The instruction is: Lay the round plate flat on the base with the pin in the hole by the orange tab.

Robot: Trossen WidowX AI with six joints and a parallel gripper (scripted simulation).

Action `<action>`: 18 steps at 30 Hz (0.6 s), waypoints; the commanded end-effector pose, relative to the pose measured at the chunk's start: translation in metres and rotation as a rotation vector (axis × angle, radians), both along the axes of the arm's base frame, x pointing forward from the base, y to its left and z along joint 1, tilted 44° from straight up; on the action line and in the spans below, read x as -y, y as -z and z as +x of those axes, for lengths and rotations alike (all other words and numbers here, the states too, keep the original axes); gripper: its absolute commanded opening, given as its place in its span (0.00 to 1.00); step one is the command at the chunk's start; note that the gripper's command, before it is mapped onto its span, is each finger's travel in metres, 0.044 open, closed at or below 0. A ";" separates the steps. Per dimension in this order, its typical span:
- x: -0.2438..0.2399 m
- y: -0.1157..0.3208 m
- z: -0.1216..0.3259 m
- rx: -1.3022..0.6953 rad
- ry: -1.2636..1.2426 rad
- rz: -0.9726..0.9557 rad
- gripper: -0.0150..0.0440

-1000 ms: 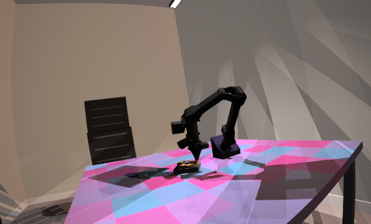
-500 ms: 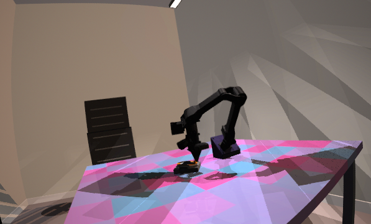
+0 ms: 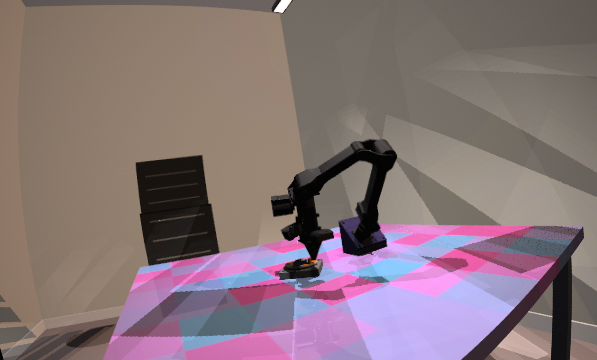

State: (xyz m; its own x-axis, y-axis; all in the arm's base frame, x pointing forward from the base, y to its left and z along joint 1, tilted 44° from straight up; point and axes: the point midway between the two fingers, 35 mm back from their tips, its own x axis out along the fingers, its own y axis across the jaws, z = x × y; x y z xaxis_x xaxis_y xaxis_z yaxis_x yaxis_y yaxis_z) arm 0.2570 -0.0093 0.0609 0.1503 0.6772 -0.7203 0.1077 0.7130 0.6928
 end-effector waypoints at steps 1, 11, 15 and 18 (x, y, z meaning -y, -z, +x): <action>0.000 -0.004 0.007 0.004 0.001 0.003 0.25; 0.000 -0.006 0.018 0.005 0.001 0.003 0.25; 0.001 -0.006 0.022 0.005 0.001 0.002 0.25; 0.001 -0.006 0.025 0.005 0.001 0.002 0.25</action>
State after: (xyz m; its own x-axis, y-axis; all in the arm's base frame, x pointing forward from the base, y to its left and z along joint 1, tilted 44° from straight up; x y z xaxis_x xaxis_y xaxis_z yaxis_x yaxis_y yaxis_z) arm 0.2756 -0.0099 0.0672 0.1516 0.6775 -0.7197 0.1068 0.7126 0.6934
